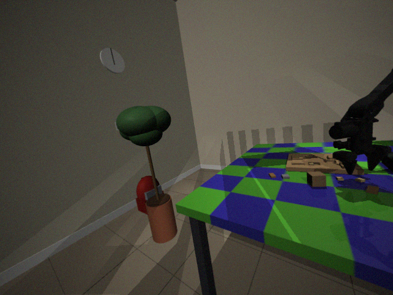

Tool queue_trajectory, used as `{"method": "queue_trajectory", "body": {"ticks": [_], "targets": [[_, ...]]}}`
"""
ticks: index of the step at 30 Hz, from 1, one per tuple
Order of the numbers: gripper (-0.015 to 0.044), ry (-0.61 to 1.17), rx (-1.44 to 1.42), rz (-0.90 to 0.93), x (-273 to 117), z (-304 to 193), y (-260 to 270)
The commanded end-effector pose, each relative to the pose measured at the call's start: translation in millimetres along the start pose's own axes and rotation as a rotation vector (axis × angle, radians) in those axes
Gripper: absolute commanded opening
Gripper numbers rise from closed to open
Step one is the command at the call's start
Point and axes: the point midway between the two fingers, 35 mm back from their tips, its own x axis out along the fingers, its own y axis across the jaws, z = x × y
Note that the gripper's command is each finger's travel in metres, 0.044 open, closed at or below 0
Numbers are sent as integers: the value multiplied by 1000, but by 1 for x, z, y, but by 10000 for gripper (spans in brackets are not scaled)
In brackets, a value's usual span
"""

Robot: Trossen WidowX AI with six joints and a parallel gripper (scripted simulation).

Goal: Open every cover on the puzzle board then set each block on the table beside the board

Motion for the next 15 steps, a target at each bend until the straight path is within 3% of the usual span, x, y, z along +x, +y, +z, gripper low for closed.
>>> {"method": "queue_trajectory", "body": {"ticks": [1,12,15], "targets": [[440,1,-4,11,-13,0,2],[440,2,-2,11,-44,0,-1],[361,1,41,11,-44,6,1]]}}
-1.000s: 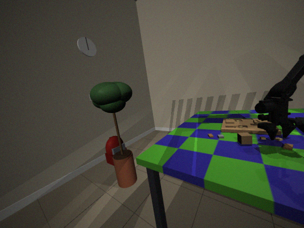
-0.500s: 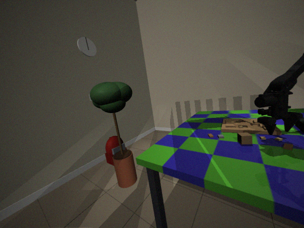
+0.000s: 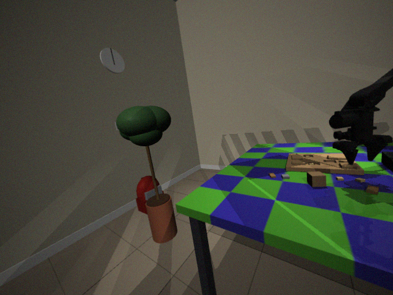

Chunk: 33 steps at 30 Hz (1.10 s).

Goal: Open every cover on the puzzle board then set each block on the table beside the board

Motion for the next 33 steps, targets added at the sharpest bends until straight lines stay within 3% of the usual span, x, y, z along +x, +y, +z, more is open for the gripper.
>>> {"method": "queue_trajectory", "body": {"ticks": [1,14,33], "targets": [[335,1,62,6,-4,9,5],[0,-11,437,13,-8,69,20],[0,-21,932,25,-13,165,14]]}}
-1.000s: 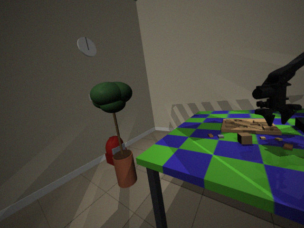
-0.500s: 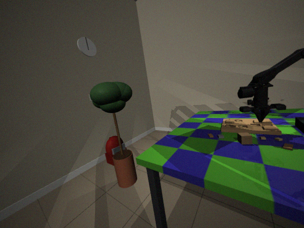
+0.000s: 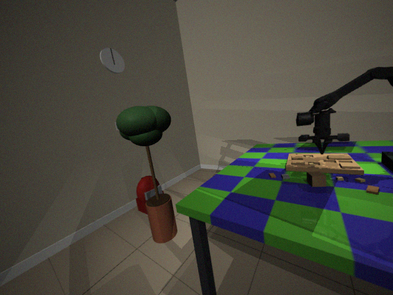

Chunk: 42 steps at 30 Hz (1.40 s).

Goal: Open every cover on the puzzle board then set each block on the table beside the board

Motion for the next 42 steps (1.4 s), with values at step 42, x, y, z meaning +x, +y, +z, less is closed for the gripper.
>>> {"method": "queue_trajectory", "body": {"ticks": [42], "targets": [[0,-16,-404,-1,3,196,92]]}}
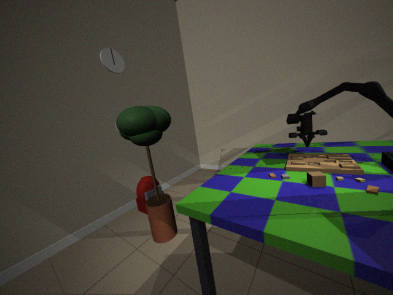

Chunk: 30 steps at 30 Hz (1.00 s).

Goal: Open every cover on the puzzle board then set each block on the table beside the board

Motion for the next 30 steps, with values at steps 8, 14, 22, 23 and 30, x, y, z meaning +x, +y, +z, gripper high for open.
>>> {"method": "queue_trajectory", "body": {"ticks": [8,14,22,23,30], "targets": [[0,-6,-40,5,5,4,1],[0,-6,-40,5,31,4,1],[0,-6,-40,5,48,2,0],[0,-6,-40,5,49,2,0],[0,-6,-40,5,55,2,0]]}}
